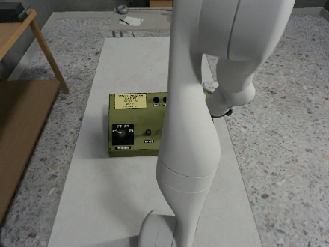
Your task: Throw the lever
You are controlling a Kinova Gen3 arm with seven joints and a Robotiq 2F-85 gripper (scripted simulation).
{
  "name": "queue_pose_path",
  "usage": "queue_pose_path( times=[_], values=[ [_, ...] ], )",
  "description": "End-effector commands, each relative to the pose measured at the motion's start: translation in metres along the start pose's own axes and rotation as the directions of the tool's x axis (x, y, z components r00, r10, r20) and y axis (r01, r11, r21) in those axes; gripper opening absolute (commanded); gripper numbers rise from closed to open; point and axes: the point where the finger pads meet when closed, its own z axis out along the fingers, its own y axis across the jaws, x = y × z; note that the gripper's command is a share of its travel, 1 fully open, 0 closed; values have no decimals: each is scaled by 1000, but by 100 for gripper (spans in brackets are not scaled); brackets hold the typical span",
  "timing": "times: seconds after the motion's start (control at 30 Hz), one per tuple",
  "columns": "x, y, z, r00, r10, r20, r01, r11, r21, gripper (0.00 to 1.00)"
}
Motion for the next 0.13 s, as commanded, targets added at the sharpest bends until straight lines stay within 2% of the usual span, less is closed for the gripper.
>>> queue_pose_path(
  times=[0.0, 0.1],
  values=[
    [1, 0, -1, 1000, 0, -2, 0, 1000, -1, 100],
    [1, 0, -1, 1000, 0, -2, 0, 1000, -1, 100]
  ],
)
